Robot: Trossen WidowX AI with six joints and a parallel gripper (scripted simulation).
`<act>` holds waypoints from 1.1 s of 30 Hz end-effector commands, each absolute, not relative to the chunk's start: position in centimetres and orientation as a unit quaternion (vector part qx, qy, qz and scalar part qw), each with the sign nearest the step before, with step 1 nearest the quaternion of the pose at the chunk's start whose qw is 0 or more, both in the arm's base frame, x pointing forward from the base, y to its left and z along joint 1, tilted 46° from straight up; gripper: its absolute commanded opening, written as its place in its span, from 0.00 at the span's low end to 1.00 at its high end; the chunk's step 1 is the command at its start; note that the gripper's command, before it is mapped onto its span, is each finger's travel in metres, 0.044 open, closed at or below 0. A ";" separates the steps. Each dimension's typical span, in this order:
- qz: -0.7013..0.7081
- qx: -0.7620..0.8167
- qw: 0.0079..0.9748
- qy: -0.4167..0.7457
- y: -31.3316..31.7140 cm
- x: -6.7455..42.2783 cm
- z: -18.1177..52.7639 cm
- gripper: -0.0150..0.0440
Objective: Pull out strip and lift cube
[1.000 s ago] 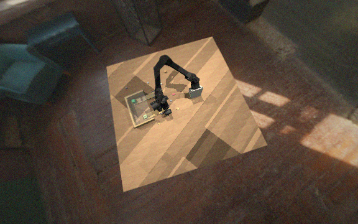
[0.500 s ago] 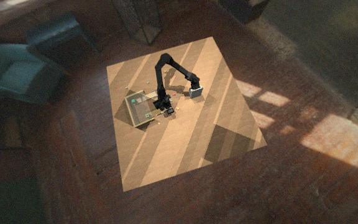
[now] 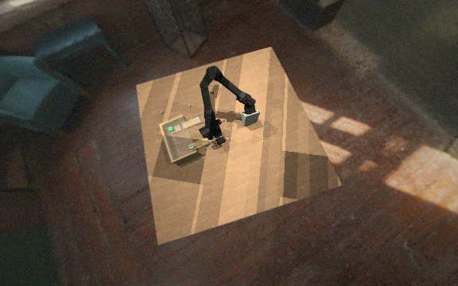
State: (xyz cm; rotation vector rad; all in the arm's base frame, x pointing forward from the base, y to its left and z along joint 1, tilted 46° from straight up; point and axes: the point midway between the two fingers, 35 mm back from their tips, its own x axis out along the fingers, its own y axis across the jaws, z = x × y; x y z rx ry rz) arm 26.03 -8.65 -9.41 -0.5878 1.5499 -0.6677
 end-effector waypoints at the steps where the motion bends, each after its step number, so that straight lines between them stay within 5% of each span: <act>1: -0.292 -0.253 0.619 0.684 -8.8 24.7 -9.6 0.25; 33: -0.291 -0.253 0.618 0.685 -8.4 19.9 -9.3 0.25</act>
